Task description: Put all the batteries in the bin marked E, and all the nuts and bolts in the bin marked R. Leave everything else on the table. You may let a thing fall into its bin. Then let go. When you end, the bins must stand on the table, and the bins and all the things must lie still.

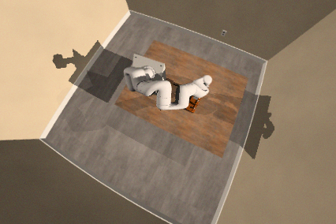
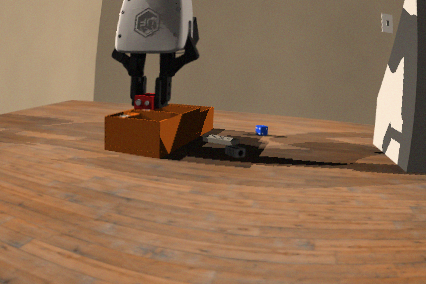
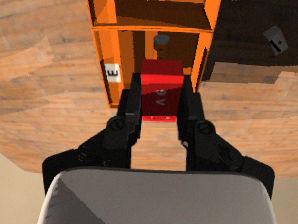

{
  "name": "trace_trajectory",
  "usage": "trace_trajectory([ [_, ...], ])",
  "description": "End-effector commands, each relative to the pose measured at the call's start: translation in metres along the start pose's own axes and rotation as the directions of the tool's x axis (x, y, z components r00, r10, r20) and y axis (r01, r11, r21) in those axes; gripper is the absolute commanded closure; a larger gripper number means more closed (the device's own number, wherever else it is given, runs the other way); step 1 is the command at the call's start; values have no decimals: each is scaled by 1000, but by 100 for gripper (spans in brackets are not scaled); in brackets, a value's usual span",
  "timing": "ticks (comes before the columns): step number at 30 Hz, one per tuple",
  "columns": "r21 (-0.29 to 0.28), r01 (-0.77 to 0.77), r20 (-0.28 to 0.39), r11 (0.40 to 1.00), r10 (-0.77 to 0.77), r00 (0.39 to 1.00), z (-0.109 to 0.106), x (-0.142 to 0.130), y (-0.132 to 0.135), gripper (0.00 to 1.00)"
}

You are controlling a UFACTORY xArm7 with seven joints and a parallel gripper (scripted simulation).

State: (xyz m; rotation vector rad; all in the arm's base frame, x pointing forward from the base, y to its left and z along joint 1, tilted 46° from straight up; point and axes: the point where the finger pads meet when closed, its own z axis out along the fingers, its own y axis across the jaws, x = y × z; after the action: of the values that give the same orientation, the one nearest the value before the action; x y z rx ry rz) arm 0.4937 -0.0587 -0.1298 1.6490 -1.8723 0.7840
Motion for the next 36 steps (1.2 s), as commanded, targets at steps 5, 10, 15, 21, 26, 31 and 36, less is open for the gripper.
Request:
trace_trajectory([
  [5,4,0,3,1000,0,1000,14,-1,-1,100],
  [10,4,0,3,1000,0,1000,24,-1,-1,100],
  [15,4,0,3,1000,0,1000,25,-1,-1,100],
  [21,4,0,3,1000,0,1000,25,-1,-2,100],
  [26,4,0,3,1000,0,1000,25,-1,-1,67],
  [31,4,0,3,1000,0,1000,25,-1,-1,67],
  [36,4,0,3,1000,0,1000,25,-1,-1,67],
])
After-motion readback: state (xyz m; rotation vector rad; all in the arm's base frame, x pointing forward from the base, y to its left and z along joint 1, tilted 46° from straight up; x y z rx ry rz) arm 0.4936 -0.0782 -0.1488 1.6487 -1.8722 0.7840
